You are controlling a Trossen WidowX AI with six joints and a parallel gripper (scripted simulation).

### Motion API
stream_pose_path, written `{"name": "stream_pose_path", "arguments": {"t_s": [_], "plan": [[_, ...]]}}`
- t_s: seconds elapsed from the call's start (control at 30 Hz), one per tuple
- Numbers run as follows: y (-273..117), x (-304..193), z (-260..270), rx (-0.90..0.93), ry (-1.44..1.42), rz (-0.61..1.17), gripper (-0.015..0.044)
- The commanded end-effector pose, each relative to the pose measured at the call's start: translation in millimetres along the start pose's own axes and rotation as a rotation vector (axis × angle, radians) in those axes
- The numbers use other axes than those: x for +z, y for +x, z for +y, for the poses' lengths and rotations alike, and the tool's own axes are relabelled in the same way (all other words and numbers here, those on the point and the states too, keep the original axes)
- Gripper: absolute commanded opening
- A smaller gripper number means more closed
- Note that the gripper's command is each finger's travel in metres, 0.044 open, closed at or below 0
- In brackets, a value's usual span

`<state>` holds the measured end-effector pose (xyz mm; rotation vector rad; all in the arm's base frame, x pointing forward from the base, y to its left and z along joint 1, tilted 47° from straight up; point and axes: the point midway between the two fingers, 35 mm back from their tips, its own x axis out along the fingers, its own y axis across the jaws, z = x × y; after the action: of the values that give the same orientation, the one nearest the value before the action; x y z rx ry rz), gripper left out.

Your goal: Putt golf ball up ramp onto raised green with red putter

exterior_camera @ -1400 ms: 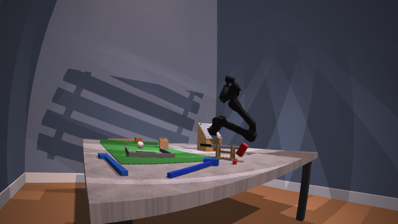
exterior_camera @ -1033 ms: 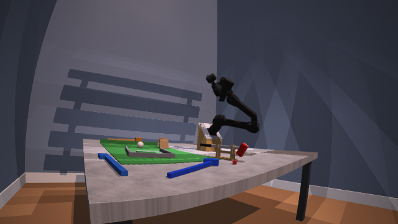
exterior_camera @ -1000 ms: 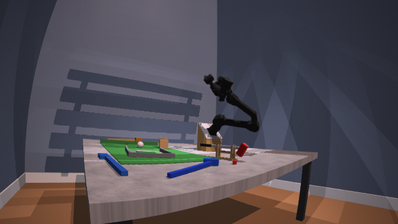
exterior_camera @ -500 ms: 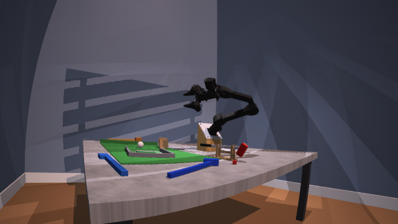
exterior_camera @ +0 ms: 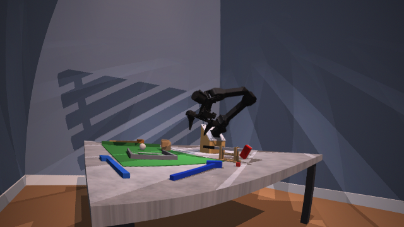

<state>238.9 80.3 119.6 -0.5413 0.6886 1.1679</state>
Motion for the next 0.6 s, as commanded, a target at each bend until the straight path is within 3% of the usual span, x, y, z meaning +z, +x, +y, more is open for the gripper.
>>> {"name": "stream_pose_path", "arguments": {"t_s": [0.0,0.57], "plan": [[24,57,44,0.328,-0.351,-0.345,0.044],[41,60,49,0.334,-0.359,-0.355,0.044]]}}
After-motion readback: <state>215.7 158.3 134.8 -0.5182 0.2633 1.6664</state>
